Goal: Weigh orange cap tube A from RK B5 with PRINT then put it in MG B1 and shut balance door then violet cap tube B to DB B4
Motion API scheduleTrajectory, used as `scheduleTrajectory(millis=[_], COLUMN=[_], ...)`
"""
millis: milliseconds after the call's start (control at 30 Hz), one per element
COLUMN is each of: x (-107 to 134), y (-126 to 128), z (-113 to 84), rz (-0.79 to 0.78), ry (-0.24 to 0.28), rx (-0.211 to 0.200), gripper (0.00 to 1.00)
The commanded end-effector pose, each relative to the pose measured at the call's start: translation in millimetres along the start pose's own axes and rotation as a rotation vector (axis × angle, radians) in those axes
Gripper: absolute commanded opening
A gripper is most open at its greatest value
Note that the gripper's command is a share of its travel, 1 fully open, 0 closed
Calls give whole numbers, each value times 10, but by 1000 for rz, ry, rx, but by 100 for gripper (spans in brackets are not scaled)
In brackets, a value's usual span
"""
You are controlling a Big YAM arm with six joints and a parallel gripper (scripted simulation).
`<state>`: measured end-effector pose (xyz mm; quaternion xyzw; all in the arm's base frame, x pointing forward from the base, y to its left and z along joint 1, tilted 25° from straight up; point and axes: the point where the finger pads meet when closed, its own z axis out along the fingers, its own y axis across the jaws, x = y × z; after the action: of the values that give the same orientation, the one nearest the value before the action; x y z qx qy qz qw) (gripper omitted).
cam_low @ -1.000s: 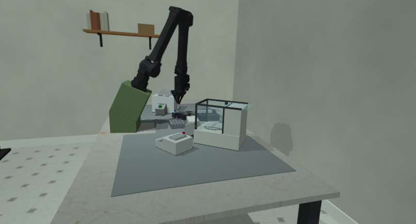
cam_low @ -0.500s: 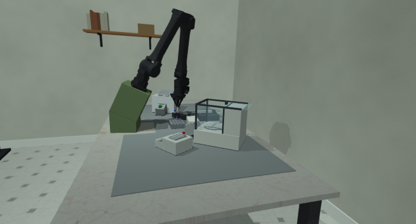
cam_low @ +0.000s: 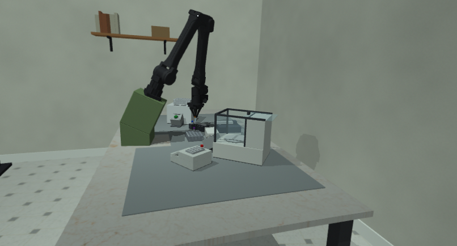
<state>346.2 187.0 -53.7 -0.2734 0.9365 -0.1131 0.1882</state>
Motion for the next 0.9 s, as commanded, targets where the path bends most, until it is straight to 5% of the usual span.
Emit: scheduleTrajectory(millis=[0, 867], x=[-79, -86], y=[0, 4], z=[-21, -21], rz=[4, 4], ry=[-15, -15], rx=[-2, -2], gripper=[9, 9])
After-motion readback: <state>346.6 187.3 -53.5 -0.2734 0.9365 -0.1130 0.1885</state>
